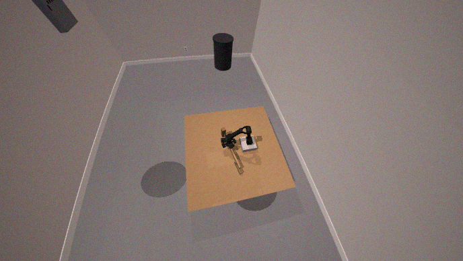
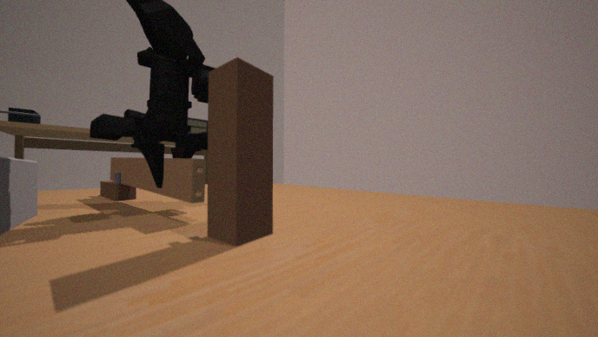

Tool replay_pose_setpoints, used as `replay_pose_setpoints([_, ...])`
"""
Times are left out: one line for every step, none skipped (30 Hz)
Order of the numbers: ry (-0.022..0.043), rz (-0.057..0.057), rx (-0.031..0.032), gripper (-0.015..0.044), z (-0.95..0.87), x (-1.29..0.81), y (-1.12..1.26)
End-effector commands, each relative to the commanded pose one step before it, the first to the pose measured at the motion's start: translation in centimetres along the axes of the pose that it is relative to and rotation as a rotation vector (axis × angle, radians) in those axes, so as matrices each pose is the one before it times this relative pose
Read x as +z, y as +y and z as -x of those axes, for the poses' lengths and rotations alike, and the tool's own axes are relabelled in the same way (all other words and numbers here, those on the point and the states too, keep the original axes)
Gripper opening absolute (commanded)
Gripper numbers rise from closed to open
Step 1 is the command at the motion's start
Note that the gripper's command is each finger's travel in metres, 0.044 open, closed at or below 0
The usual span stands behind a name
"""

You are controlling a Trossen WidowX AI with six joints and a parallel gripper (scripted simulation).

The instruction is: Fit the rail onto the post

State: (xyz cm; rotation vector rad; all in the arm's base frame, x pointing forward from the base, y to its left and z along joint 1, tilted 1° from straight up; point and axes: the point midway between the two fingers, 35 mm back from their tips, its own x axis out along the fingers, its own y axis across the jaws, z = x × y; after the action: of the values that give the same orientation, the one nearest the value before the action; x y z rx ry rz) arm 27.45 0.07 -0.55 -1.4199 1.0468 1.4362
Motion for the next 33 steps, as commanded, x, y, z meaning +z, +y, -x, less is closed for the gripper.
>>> replay_pose_setpoints([0.00007, -0.0008, -0.01775, 0.0, 0.704, -0.032, -0.431])
replay_pose_setpoints([0.0, 0.0, 0.0, 0.0, 0.05, 0.0, -0.003])
replay_pose_setpoints([0.0, 0.0, 0.0, 0.0, 0.05, 0.0, -0.003])
replay_pose_setpoints([0.0, 0.0, 0.0, 0.0, 0.05, 0.0, -0.003])
replay_pose_setpoints([0.0, 0.0, 0.0, 0.0, 0.05, 0.0, -0.003])
replay_pose_setpoints([0.0, 0.0, 0.0, 0.0, 0.05, 0.0, -0.002])
replay_pose_setpoints([0.0, 0.0, 0.0, 0.0, 0.05, 0.0, -0.002])
replay_pose_setpoints([0.0, 0.0, 0.0, 0.0, 0.05, 0.0, -0.002])
replay_pose_setpoints([0.0, 0.0, 0.0, 0.0, 0.05, 0.0, -0.002])
replay_pose_setpoints([0.0, 0.0, 0.0, 0.0, 0.05, 0.0, -0.002])
replay_pose_setpoints([0.0, 0.0, 0.0, 0.0, 0.05, 0.0, -0.002])
replay_pose_setpoints([0.0, 0.0, 0.0, 0.0, 0.05, 0.0, -0.002])
replay_pose_setpoints([0.0, 0.0, 0.0, 0.0, 0.05, 0.0, -0.002])
replay_pose_setpoints([0.0, 0.0, 0.0, 0.0, 0.05, 0.0, -0.001])
replay_pose_setpoints([0.0, 0.0, 0.0, 0.0, 0.05, 0.0, -0.001])
replay_pose_setpoints([0.0, 0.0, 0.0, 0.0, 0.05, 0.0, -0.001])
replay_pose_setpoints([0.0, 0.0, 0.0, 0.0, 0.05, 0.0, -0.001])
replay_pose_setpoints([0.0, 0.0, 0.0, 0.0, 0.05, 0.0, -0.001])
replay_pose_setpoints([0.0, 0.0, 0.0, 0.0, 0.05, 0.0, -0.001])
replay_pose_setpoints([0.0, 0.0, 0.0, 0.0, 0.05, 0.0, -0.001])
replay_pose_setpoints([0.0, 0.0, 0.0, 0.0, 0.05, 0.0, -0.001])
replay_pose_setpoints([0.0, 0.0, 0.0, 0.0, 0.05, 0.0, -0.001])
replay_pose_setpoints([0.0, 0.0, 0.0, 0.0, 0.04, 0.0, -0.001])
replay_pose_setpoints([0.0, 0.0, 0.0, 0.0, 0.015, 0.0, -0.001])
replay_pose_setpoints([0.0, 0.0, 0.0, 0.0, 0.0, 0.0, 0.0])
replay_pose_setpoints([0.0, 0.0, 0.0, 0.0, -0.039, 0.0, -0.001])
replay_pose_setpoints([0.0, 0.0, 0.0, 0.0, -0.048, 0.0, 0.0])
replay_pose_setpoints([0.0, 0.0, 0.0, 0.0, -0.05, 0.0, 0.001])
replay_pose_setpoints([0.0, 0.0, 0.0, 0.0, -0.05, 0.0, 0.001])
replay_pose_setpoints([0.0, 0.0, 0.0, 0.0, -0.05, 0.0, 0.002])
replay_pose_setpoints([0.0, 0.0, 0.0, 0.0, -0.05, 0.0, 0.002])
replay_pose_setpoints([0.0, 0.0, 0.0, 0.0, -0.05, 0.0, 0.002])
replay_pose_setpoints([0.0, 0.0, 0.0, 0.0, -0.05, 0.0, 0.002])
